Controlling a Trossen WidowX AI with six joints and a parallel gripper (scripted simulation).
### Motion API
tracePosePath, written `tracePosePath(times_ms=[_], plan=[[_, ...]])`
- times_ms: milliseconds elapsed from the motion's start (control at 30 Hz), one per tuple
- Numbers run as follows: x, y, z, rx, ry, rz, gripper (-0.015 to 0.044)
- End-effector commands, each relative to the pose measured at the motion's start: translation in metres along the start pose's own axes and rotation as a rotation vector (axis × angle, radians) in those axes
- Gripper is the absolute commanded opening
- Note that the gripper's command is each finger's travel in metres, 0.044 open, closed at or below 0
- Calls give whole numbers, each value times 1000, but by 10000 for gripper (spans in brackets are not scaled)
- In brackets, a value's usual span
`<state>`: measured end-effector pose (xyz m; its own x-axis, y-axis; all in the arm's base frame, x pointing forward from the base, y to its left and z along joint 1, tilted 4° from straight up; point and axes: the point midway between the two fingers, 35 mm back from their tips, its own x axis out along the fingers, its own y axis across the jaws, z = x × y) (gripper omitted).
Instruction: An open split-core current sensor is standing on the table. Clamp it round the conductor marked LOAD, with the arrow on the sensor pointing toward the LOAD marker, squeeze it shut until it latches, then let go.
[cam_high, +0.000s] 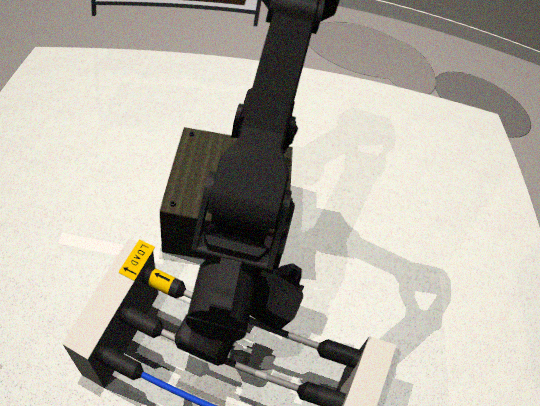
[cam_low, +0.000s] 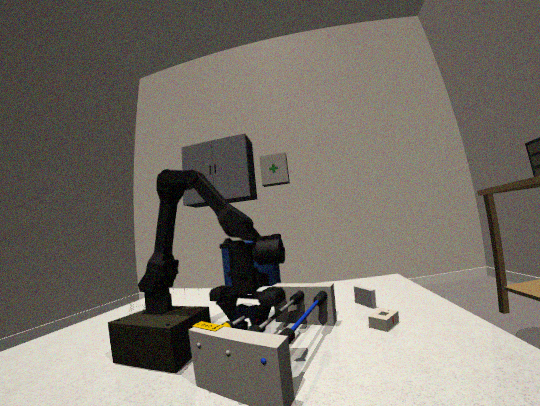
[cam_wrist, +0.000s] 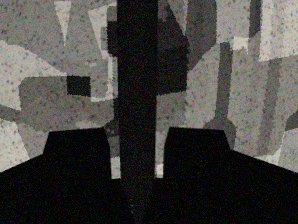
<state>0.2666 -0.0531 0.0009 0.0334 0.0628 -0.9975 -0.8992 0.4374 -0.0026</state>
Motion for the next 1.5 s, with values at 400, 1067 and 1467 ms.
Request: tracePosePath(times_ms=[400,1067,1467], plan=[[-1,0,0,0,0,-1,0],[-17,0,0,3,5,4,0],[-14,2,0,3,7,14,0]])
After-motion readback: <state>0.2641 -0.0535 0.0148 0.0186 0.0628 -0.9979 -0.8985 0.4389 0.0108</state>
